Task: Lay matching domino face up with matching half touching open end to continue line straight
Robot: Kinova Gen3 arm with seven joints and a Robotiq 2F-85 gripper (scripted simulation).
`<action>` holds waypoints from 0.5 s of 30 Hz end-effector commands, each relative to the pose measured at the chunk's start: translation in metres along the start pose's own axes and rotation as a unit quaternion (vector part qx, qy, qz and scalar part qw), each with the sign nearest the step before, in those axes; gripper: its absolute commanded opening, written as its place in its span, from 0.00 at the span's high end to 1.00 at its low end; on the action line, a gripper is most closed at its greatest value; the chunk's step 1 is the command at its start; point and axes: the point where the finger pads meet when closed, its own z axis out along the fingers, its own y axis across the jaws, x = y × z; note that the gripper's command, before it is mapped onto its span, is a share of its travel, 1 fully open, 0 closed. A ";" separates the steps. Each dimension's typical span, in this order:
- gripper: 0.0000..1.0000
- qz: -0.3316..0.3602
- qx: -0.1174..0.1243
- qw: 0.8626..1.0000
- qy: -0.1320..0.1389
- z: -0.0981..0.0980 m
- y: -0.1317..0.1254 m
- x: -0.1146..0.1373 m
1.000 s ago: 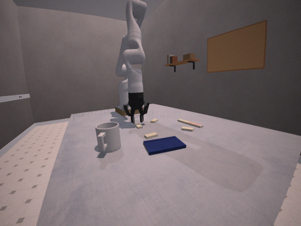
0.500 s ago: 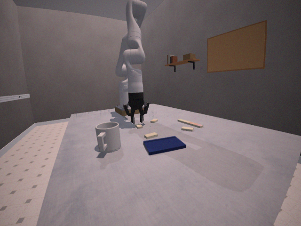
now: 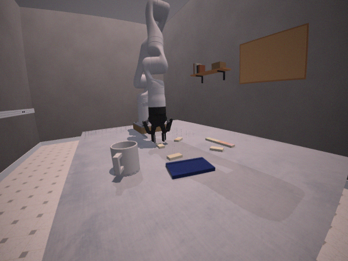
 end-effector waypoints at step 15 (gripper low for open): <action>0.53 0.000 -0.002 1.000 -0.016 -0.003 0.001 0.000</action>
